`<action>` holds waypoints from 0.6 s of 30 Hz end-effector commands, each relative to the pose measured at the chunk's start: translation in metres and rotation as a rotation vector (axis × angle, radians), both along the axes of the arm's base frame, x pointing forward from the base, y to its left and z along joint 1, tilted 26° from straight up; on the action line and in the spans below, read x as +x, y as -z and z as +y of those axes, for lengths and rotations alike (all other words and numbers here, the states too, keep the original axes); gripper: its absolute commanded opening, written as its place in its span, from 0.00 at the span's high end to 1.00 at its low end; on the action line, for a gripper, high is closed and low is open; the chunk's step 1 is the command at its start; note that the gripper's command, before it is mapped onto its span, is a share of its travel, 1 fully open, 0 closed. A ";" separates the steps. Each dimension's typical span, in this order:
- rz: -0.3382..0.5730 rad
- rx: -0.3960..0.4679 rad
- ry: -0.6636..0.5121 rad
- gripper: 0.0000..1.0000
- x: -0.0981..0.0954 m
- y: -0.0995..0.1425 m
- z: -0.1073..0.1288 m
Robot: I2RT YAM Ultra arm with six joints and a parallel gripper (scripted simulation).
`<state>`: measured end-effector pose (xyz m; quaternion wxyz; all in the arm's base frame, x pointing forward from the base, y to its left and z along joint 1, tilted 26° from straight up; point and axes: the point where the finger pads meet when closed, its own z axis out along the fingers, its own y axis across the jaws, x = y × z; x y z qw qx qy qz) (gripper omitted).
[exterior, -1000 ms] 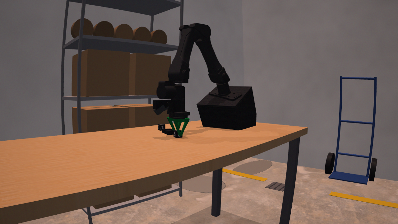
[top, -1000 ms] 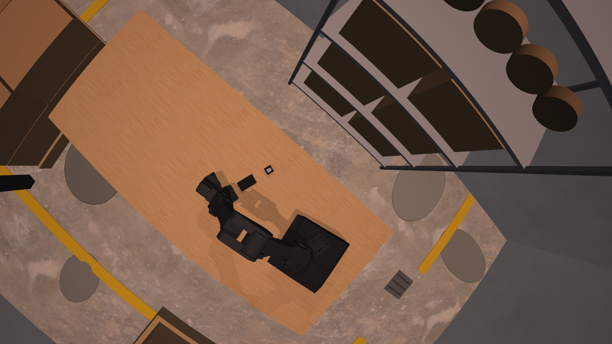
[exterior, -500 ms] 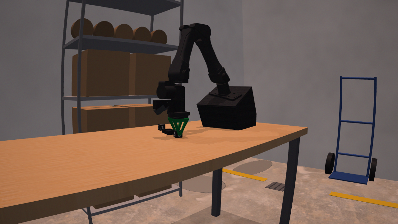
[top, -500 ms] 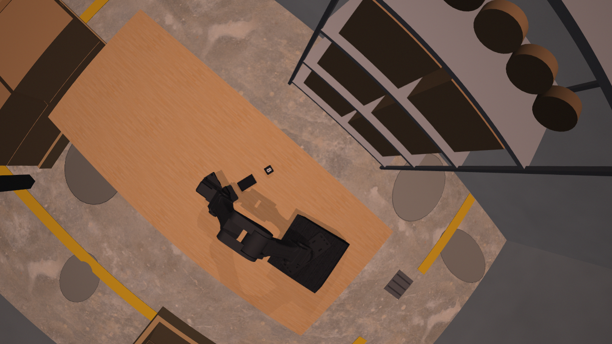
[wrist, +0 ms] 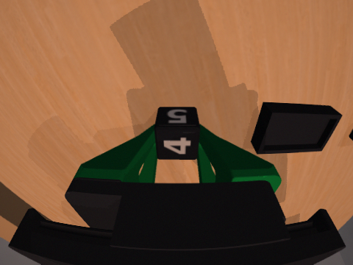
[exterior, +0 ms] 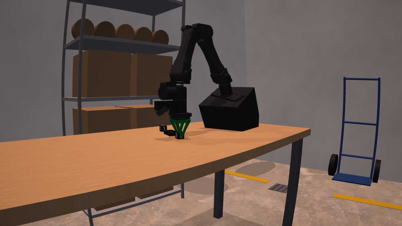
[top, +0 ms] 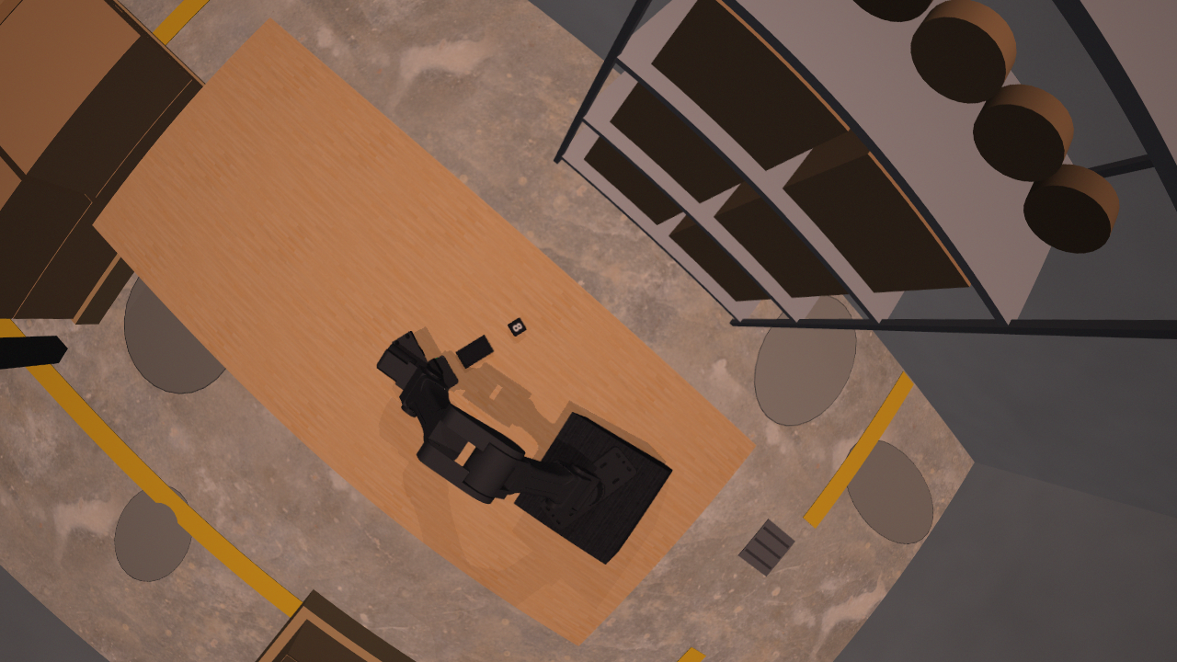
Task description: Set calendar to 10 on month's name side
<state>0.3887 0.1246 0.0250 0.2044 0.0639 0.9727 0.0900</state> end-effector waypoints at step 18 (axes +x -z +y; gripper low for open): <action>-0.018 0.001 0.002 0.74 -0.007 -0.026 -0.003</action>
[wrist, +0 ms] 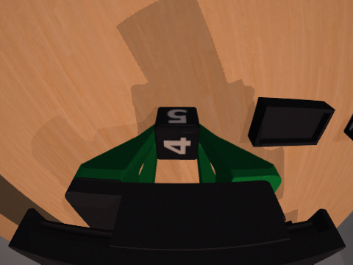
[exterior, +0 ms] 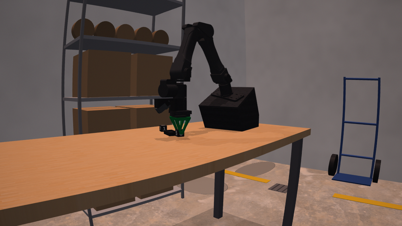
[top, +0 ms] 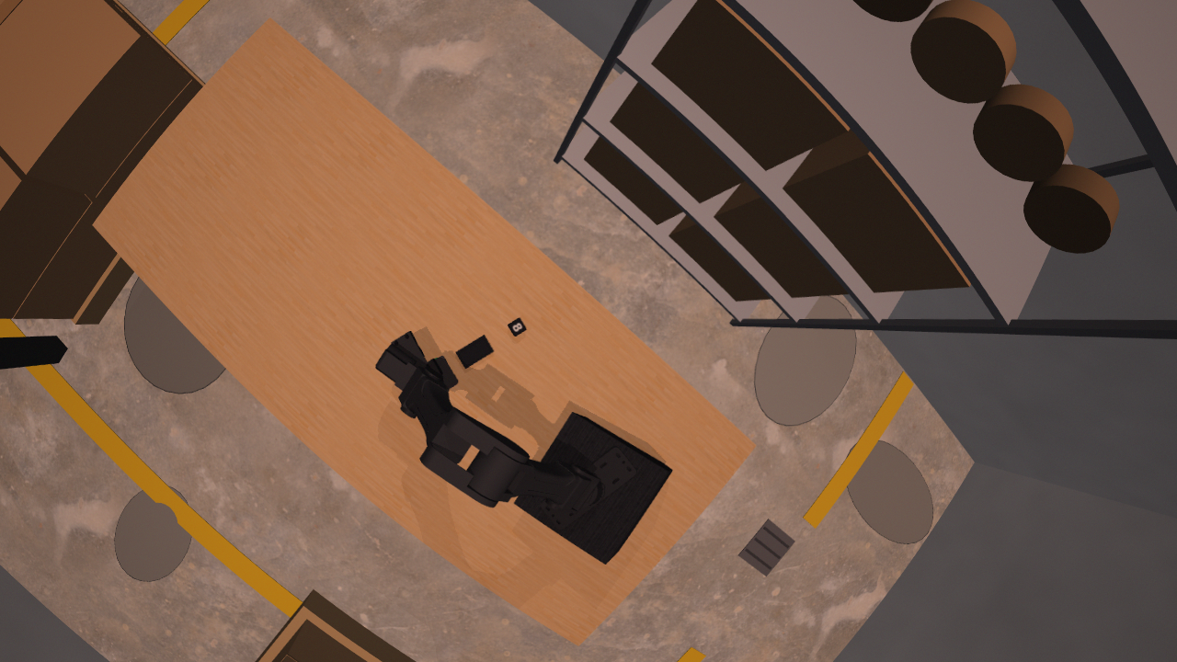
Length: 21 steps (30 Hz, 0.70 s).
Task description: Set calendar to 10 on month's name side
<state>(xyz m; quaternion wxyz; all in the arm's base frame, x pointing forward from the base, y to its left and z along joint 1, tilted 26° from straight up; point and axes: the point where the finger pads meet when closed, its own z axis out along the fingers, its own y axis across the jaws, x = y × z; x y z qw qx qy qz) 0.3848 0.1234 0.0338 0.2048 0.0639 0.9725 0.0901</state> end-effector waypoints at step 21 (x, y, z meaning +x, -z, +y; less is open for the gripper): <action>-0.018 0.001 0.002 0.74 -0.035 -0.085 -0.013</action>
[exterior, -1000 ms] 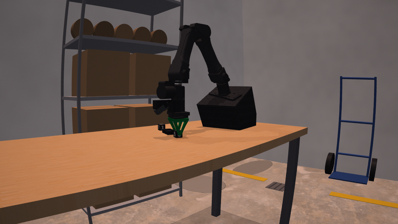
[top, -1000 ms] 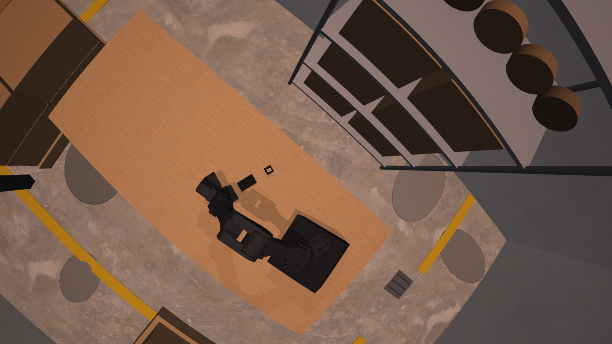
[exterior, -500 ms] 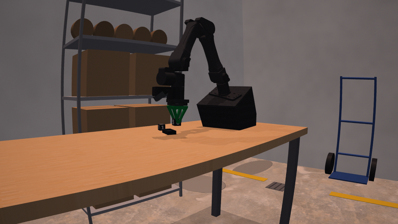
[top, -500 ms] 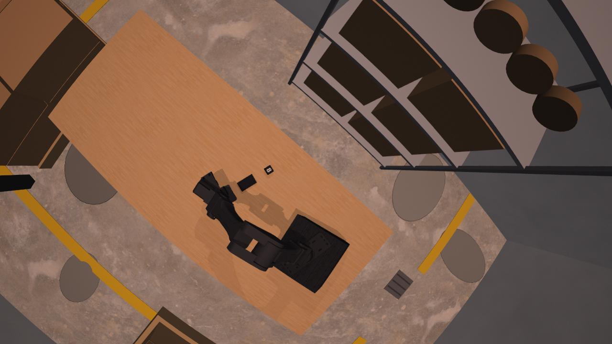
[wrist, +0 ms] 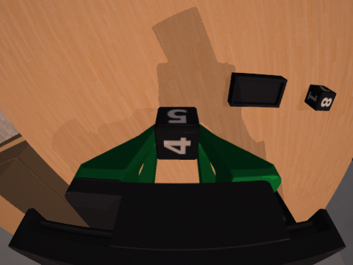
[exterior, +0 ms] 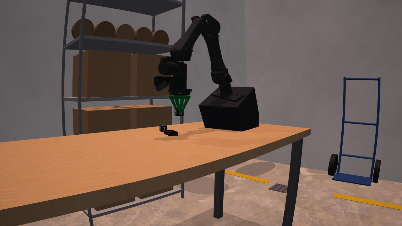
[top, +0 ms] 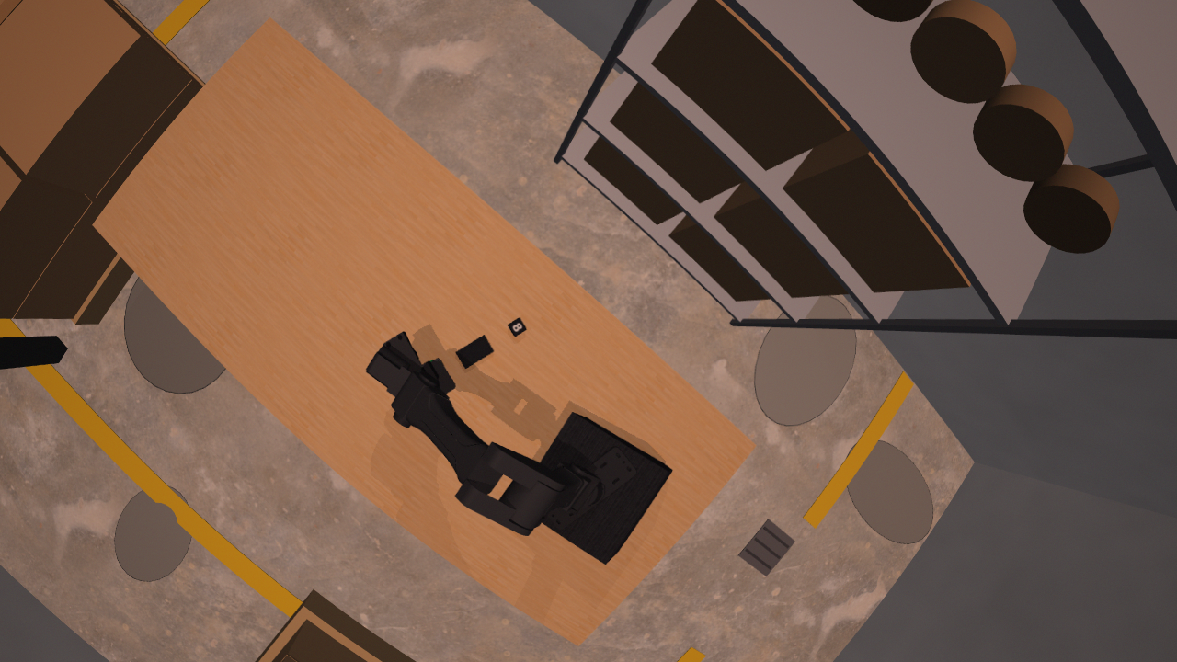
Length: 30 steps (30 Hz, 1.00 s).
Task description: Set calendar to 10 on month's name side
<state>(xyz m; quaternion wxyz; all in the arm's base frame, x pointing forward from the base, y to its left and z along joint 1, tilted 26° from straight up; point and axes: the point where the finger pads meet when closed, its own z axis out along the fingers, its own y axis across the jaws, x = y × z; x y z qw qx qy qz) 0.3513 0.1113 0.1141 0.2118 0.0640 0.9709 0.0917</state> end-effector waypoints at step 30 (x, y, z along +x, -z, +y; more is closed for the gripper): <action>-0.006 -0.007 -0.003 0.74 -0.015 0.006 -0.090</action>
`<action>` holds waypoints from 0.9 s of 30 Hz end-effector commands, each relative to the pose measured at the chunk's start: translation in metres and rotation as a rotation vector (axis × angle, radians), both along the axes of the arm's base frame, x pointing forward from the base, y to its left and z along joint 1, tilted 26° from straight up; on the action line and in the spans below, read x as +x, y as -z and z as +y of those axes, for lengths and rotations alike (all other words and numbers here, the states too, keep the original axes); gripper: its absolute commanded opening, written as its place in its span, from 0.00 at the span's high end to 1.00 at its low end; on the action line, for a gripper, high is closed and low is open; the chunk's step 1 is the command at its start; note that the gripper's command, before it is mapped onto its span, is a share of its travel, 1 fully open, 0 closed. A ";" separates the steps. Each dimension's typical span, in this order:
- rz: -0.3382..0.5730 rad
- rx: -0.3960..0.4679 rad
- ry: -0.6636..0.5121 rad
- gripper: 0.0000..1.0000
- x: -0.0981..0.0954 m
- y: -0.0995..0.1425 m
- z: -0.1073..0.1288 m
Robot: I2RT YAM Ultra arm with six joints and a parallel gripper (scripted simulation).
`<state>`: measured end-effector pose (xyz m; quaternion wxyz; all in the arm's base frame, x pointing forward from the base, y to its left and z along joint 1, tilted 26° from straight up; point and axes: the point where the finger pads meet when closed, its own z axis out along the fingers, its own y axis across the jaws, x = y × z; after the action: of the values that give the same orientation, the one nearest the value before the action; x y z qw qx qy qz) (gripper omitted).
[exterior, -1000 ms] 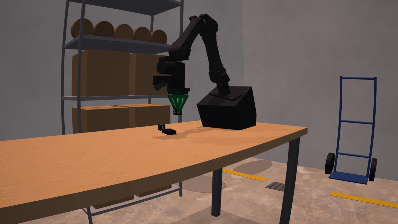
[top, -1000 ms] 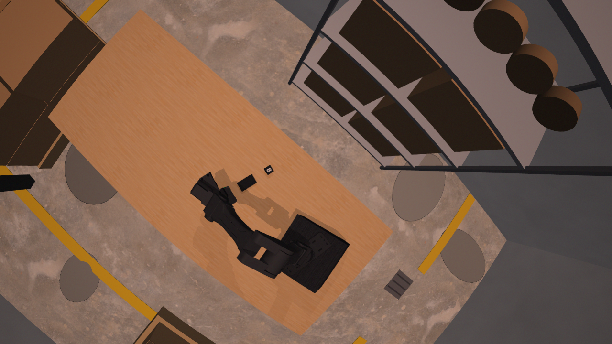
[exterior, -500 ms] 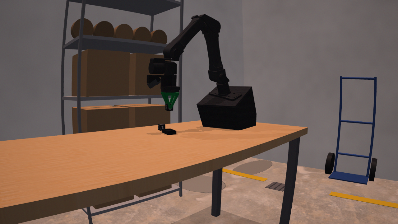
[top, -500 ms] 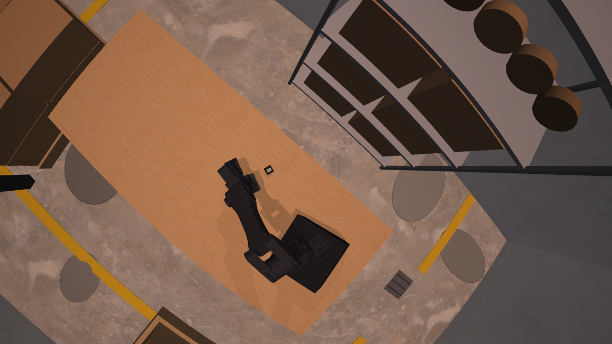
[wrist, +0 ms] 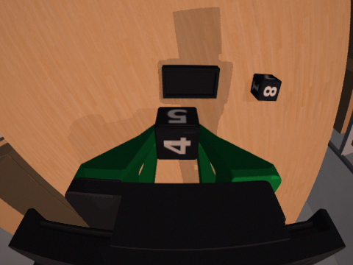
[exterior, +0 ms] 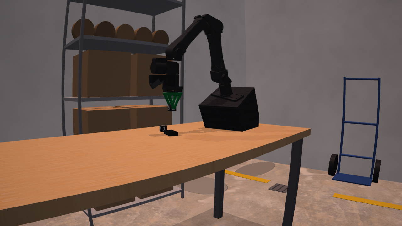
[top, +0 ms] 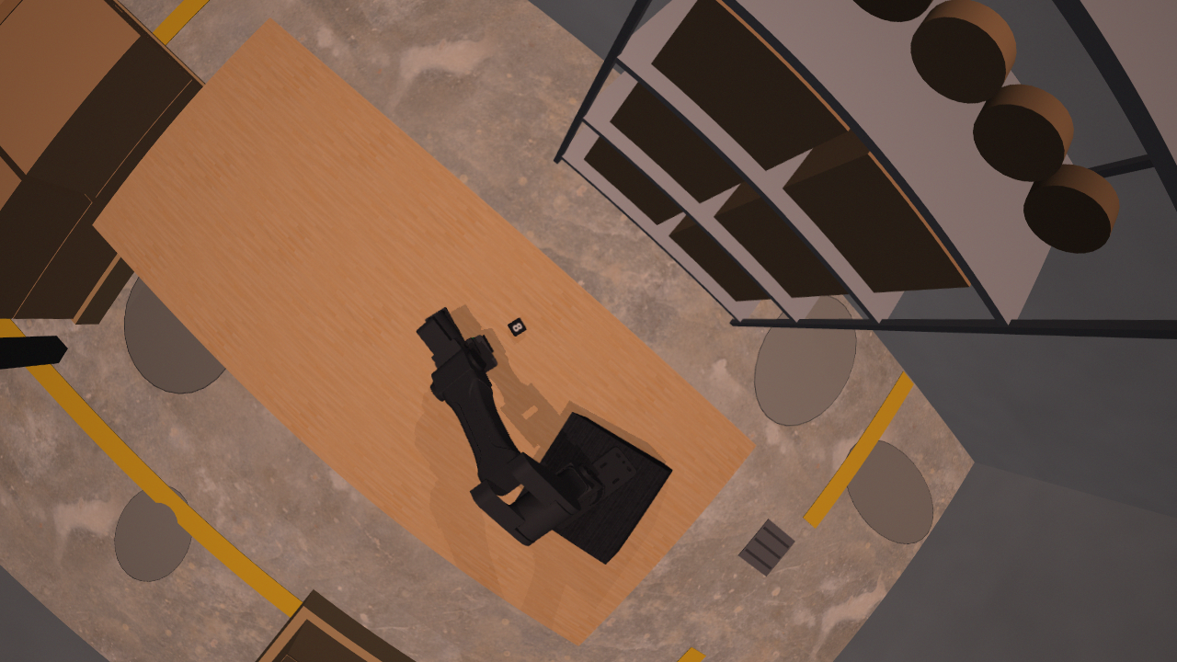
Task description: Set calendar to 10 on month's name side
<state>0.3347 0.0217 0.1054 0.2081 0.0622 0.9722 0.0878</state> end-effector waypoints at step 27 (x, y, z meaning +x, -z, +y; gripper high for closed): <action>-0.011 0.000 -0.001 0.74 0.029 0.051 0.007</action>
<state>0.3536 0.0293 0.0476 0.1907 0.0622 0.9756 0.0891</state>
